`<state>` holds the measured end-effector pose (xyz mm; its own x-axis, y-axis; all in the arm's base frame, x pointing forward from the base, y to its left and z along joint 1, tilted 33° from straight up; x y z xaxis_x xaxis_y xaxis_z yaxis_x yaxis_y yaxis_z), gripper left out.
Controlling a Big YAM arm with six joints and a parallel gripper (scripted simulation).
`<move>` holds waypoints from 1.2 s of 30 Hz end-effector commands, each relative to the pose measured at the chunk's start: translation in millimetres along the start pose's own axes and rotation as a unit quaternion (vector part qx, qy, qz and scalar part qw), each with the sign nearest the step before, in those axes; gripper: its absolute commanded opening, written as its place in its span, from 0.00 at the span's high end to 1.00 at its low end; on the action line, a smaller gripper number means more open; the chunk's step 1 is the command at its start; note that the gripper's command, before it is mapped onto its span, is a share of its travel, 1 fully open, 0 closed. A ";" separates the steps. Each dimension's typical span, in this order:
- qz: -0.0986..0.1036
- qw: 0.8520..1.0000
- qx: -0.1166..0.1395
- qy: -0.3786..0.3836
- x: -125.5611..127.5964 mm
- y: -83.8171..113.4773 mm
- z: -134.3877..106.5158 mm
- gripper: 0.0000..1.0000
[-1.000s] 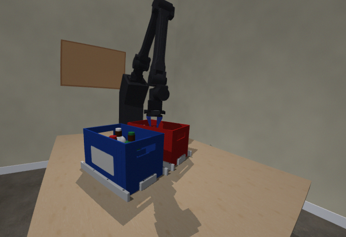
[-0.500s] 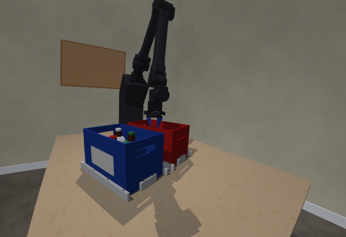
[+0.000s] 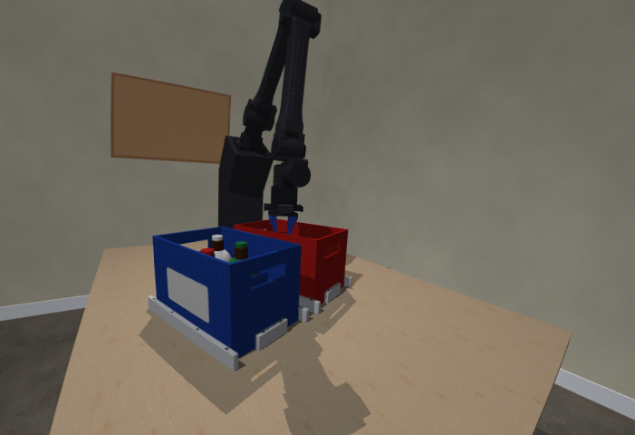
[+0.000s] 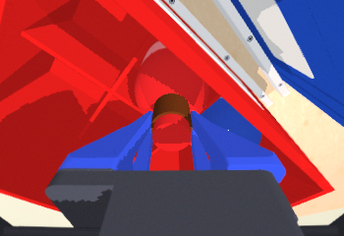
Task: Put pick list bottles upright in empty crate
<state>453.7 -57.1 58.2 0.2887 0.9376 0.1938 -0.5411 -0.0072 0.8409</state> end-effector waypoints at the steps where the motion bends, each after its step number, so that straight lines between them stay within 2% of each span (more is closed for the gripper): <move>1: 0.003 1.000 -0.015 -0.002 4.0 7.5 6.0 1.00; 11: 0.004 1.000 -0.016 -0.002 4.0 6.9 5.1 1.00; 13: 0.001 1.000 -0.007 0.000 0.9 2.4 2.4 1.00; 14: 0.005 1.000 -0.019 -0.002 4.5 8.5 6.6 1.00; 36: 0.004 1.000 -0.017 -0.003 3.7 8.9 6.4 1.00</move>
<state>451.9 -56.6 54.8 0.2896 0.9375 0.1927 -0.5370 -0.0075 0.8435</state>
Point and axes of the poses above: the point where the finger pads meet when closed, its own y axis back along the fingers, its own x axis across the jaws, z = x × y, the point moved 9 cm from there along y, back along the fingers, and after that the axes turned 4 degrees about y, right-handed, at the moved point
